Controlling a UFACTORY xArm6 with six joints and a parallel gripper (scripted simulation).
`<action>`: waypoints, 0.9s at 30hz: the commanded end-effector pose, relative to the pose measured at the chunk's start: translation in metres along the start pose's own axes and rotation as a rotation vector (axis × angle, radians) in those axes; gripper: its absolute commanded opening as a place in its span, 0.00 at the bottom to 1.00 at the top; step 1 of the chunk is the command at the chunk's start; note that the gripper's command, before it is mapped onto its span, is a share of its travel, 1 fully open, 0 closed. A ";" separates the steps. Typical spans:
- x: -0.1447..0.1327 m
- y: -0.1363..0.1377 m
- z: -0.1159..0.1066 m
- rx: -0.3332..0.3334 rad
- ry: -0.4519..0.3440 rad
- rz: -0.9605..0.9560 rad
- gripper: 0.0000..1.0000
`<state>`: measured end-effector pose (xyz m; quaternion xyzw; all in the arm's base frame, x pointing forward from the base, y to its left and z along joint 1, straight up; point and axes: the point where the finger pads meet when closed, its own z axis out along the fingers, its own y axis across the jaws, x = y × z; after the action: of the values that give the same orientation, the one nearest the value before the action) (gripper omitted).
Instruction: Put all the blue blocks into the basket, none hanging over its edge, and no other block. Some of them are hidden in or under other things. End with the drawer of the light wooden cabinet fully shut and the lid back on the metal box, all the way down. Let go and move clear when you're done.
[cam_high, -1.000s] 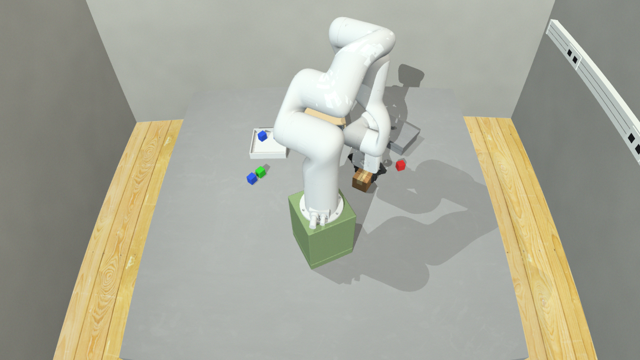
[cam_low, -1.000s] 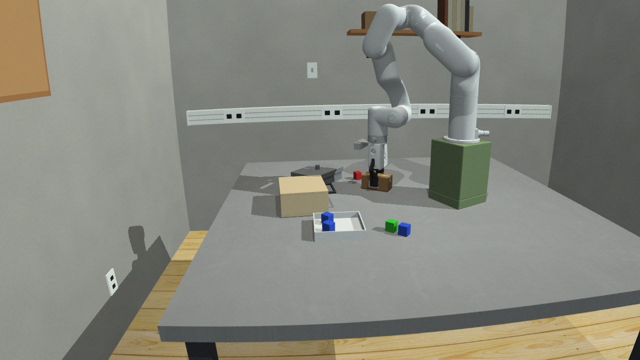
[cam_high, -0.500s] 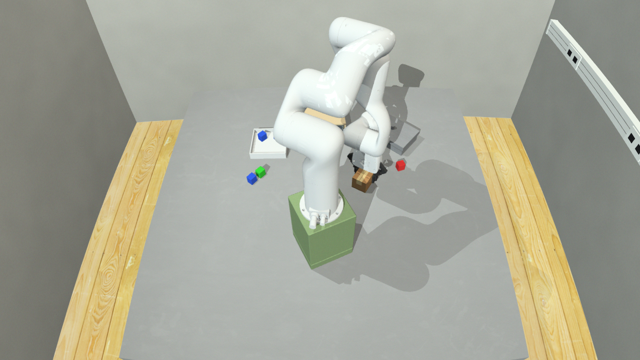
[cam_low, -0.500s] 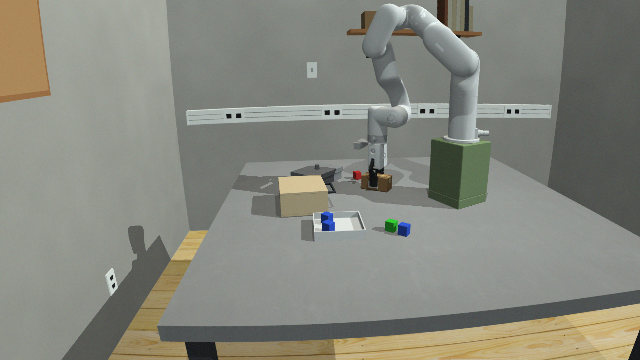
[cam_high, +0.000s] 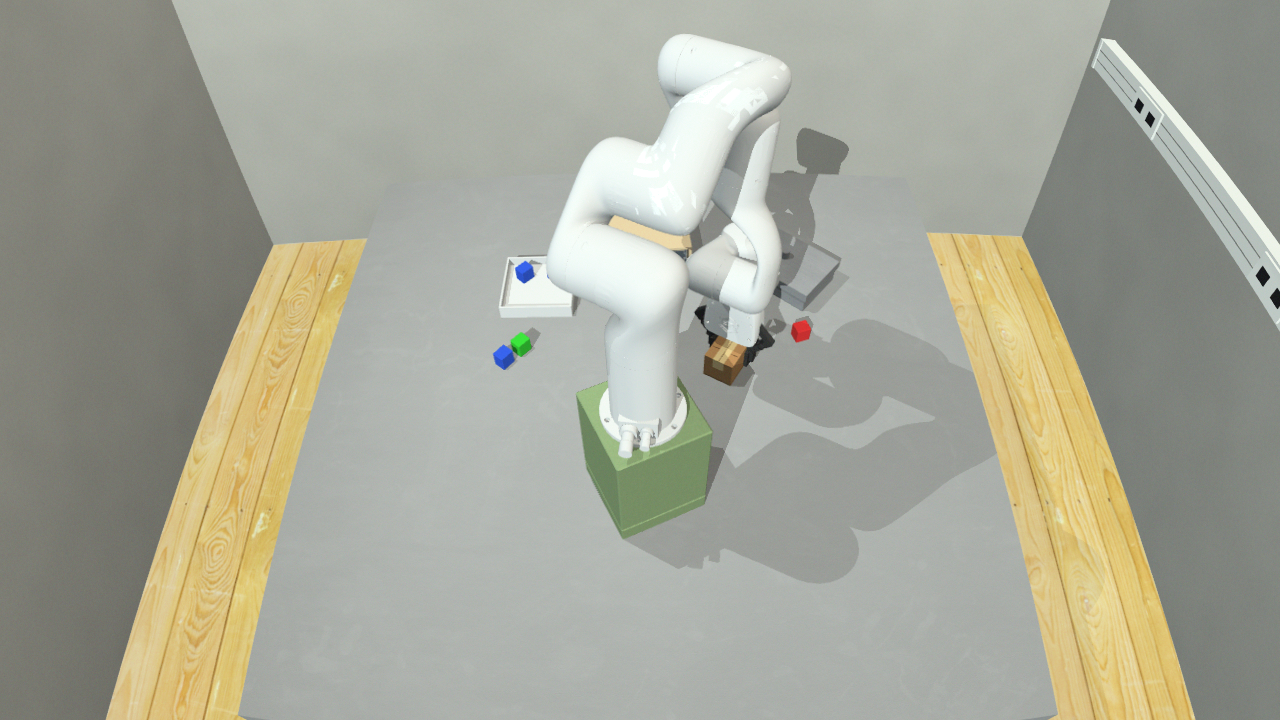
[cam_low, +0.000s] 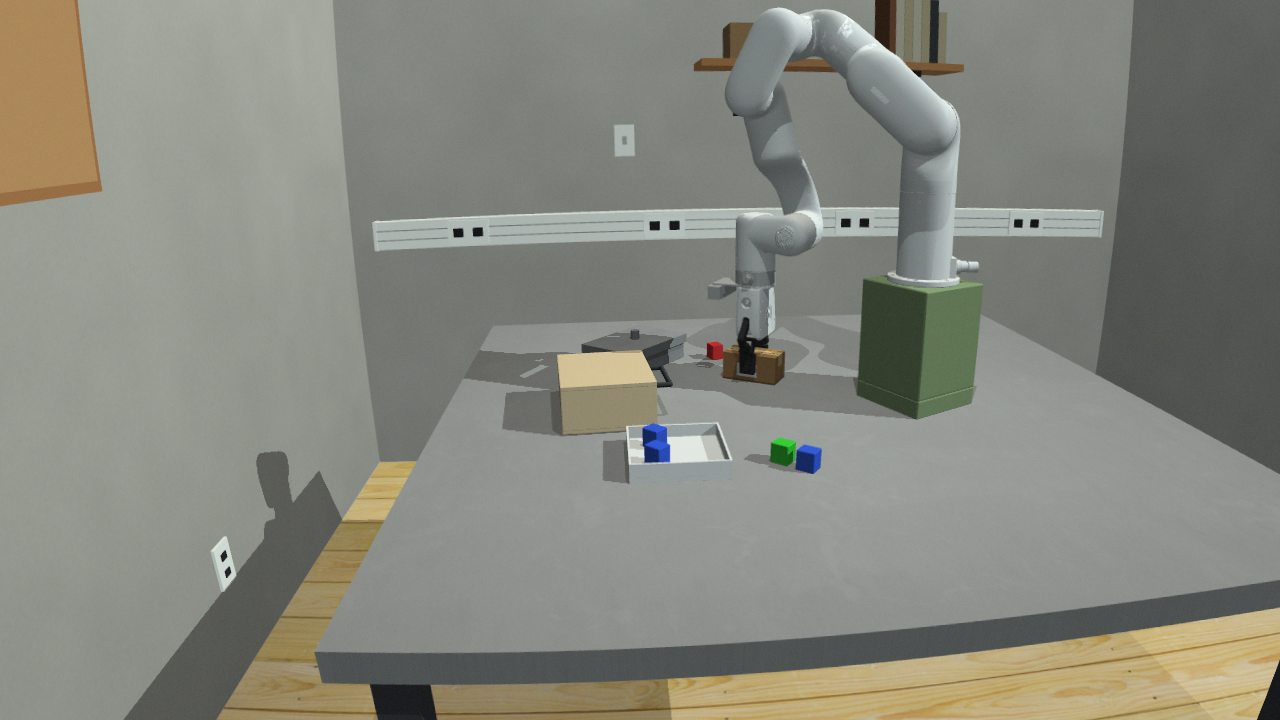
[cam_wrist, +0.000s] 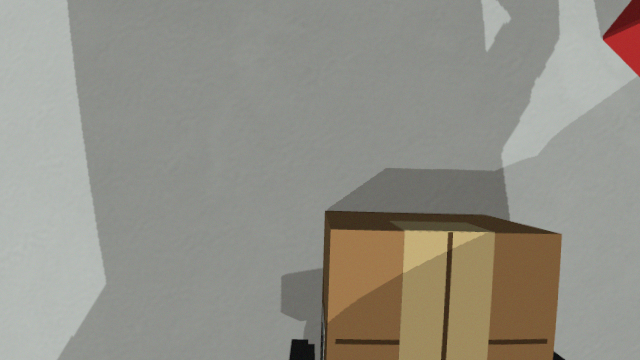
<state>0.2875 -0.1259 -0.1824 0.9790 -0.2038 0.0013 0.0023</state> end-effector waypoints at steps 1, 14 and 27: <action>0.001 0.000 -0.001 0.000 0.002 0.000 0.73; 0.001 0.000 -0.001 0.000 0.002 0.000 0.73; 0.001 0.000 -0.004 0.000 0.002 0.000 0.73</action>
<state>0.2874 -0.1259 -0.1812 0.9790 -0.2038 0.0012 0.0023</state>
